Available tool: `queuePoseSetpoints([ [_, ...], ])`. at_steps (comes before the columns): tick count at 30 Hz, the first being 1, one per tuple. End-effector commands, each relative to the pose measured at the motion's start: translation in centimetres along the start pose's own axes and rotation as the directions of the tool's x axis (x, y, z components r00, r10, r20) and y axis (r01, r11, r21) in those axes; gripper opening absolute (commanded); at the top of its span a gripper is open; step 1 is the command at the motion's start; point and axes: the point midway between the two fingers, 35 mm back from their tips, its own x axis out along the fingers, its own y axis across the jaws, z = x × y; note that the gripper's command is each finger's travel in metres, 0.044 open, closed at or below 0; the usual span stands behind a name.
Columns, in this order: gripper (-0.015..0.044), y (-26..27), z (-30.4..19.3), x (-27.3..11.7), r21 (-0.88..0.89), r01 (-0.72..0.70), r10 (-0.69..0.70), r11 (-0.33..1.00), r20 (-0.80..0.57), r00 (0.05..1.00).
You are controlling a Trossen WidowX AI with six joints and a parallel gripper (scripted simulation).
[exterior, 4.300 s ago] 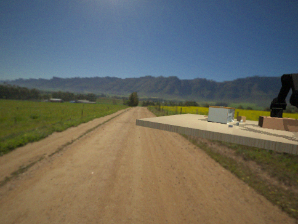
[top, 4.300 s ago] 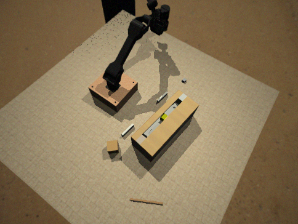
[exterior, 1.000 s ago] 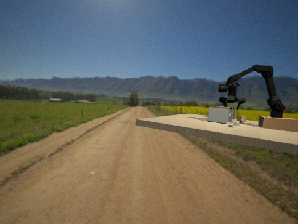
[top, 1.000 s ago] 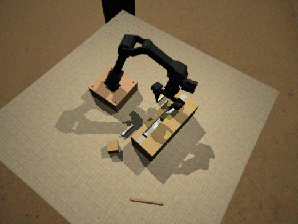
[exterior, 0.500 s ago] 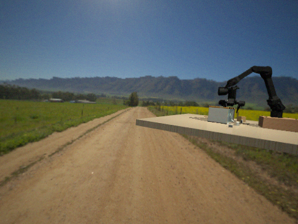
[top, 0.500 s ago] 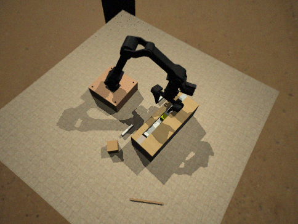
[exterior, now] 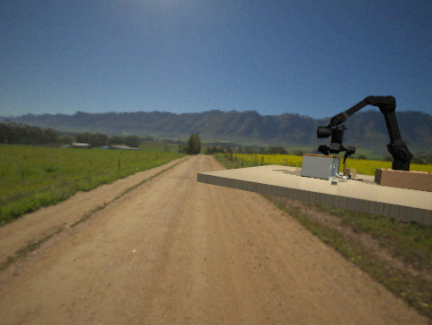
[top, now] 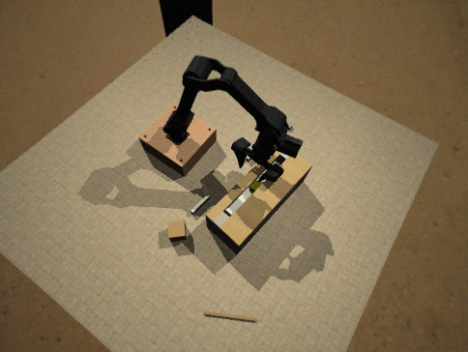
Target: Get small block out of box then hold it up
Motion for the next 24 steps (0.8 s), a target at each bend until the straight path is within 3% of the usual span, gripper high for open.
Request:
queuePoseSetpoints([
  [1, 0.04, 0.1, -1.1, 0.5, -0.005, -0.001, 0.001, 1.0, -0.008, 1.0],
  [18, 0.04, 0.1, -6.2, 2.2, -0.006, -0.001, 0.001, 1.0, -0.012, 1.0],
  [24, 0.04, 0.1, -5.0, 1.8, -0.006, -0.001, 0.001, 1.0, -0.011, 1.0],
])
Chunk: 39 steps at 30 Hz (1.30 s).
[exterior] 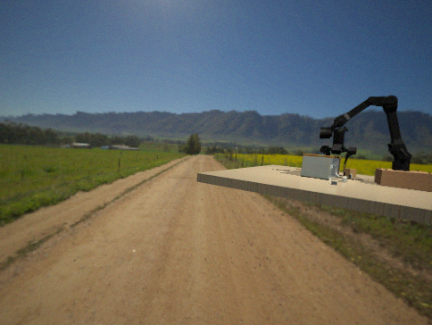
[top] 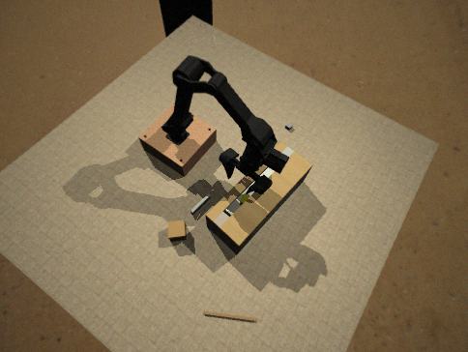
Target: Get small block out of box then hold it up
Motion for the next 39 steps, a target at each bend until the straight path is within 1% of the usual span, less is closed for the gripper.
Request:
queuePoseSetpoints([
  [1, 0.04, 0.0, 0.8, -0.3, -0.002, 0.001, -0.001, 1.0, -0.003, 1.0],
  [8, 0.04, 0.0, 0.8, -0.3, -0.002, 0.001, -0.001, 1.0, -0.003, 1.0],
  [28, 0.04, 0.0, -1.1, 0.4, -0.002, 0.002, -0.002, 1.0, -0.004, 1.0],
  [39, 0.04, -0.1, -0.2, 0.1, -0.002, 0.002, -0.002, 1.0, -0.004, 1.0],
])
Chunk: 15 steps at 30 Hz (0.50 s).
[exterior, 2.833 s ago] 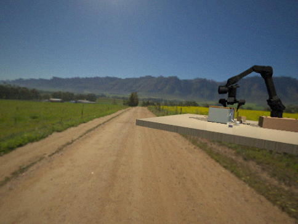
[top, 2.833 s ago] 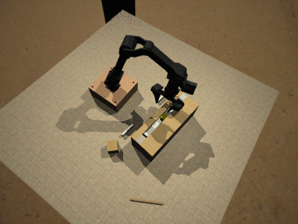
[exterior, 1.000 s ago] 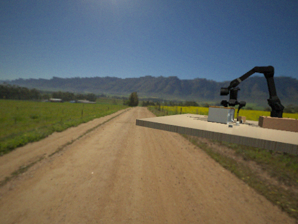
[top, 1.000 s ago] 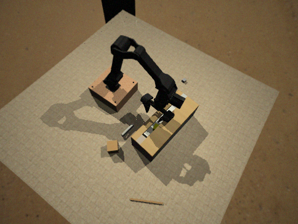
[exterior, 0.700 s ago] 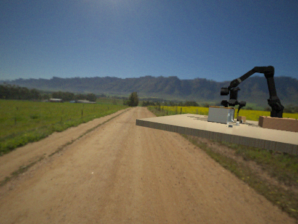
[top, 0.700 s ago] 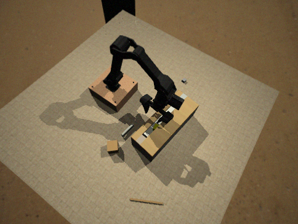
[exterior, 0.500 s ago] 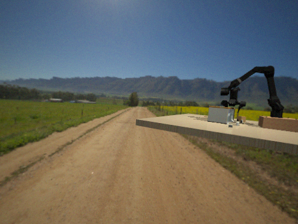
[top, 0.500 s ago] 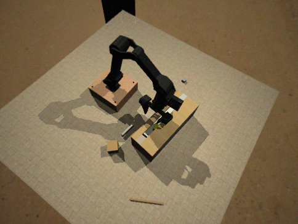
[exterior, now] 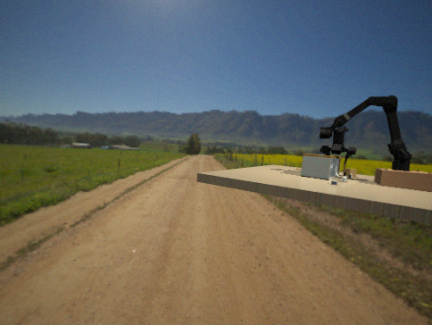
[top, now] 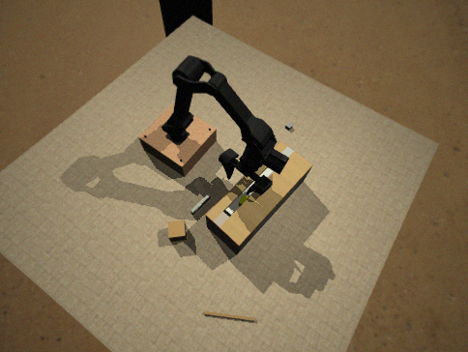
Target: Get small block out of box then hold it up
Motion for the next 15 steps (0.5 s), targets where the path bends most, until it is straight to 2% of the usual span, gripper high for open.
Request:
queuePoseSetpoints([
  [1, 0.04, 0.0, 0.0, 0.0, 0.006, -0.001, 0.001, 1.0, -0.004, 1.0],
  [15, 0.04, 0.0, -1.2, 0.4, 0.006, -0.001, 0.001, 1.0, -0.005, 1.0],
])
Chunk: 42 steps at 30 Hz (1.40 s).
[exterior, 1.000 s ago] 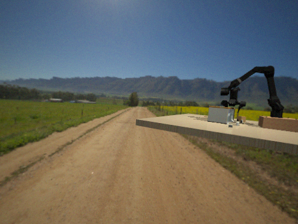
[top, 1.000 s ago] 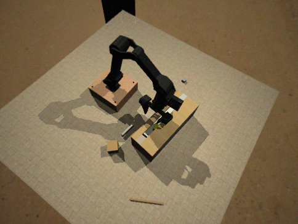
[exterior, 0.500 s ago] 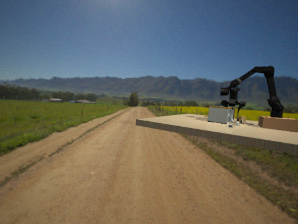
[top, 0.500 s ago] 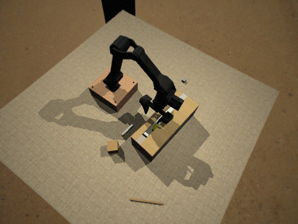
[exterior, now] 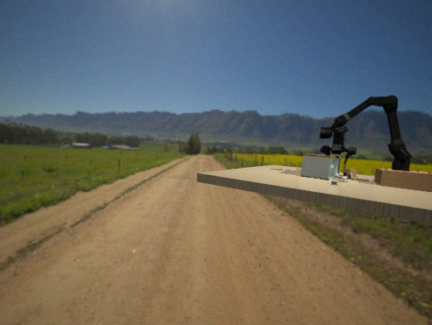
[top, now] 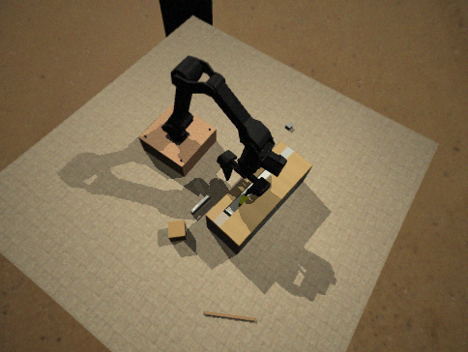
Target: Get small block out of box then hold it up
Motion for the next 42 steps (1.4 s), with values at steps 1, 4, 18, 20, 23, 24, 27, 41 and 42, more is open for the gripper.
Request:
queuePoseSetpoints([
  [1, 0.04, 0.0, -0.4, 0.2, -0.005, 0.0, 0.0, 1.0, -0.005, 1.0],
  [4, 0.04, 0.0, -0.7, 0.3, -0.005, 0.0, 0.0, 1.0, -0.005, 1.0],
  [18, 0.04, 0.0, -0.7, 0.3, -0.005, 0.0, 0.0, 1.0, -0.005, 1.0],
  [20, 0.04, 0.0, -0.6, 0.2, -0.005, 0.0, 0.0, 1.0, -0.005, 1.0],
  [23, 0.04, 0.0, -0.6, 0.2, -0.005, 0.0, 0.0, 1.0, -0.005, 1.0],
  [24, 0.04, 0.0, -0.6, 0.2, -0.005, 0.0, 0.0, 1.0, -0.005, 1.0],
  [27, 0.04, 0.0, -0.6, 0.2, -0.005, 0.0, 0.0, 1.0, -0.005, 1.0],
  [41, 0.04, 0.0, -2.0, 0.7, -0.005, 0.0, 0.0, 1.0, -0.006, 1.0],
  [42, 0.04, 0.0, -2.0, 0.7, -0.005, 0.0, 0.0, 1.0, -0.006, 1.0],
])
